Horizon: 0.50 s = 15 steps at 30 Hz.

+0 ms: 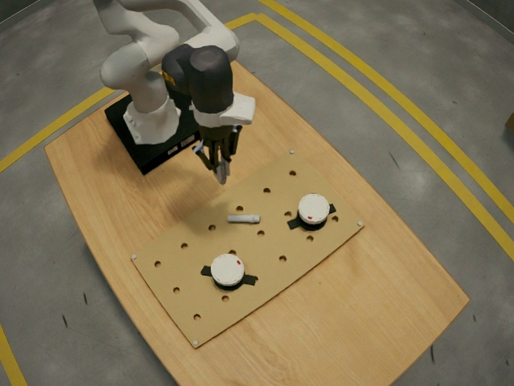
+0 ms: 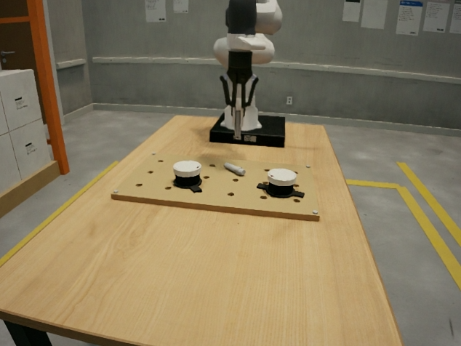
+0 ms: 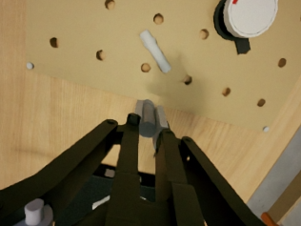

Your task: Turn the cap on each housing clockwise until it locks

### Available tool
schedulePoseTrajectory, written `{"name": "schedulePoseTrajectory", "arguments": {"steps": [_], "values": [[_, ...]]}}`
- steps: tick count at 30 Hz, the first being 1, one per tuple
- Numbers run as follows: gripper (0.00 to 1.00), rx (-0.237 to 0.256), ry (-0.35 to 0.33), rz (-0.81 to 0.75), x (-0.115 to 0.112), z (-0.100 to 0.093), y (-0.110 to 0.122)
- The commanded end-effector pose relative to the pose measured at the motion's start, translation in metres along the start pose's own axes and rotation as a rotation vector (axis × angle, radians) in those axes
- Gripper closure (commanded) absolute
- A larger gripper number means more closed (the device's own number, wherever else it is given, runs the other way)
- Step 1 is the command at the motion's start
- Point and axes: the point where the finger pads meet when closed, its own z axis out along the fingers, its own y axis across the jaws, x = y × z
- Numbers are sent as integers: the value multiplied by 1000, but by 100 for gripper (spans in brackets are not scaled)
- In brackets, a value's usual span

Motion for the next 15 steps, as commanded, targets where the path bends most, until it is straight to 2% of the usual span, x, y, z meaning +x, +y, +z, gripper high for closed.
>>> {"name": "schedulePoseTrajectory", "arguments": {"steps": [1, 8, 13, 15], "values": [[90, 2, 2, 8, 1, -3, 0], [90, 3, 2, 8, 5, -3, 5], [90, 3, 2, 8, 40, -3, 73], [90, 2, 2, 8, 43, -3, 80]]}}
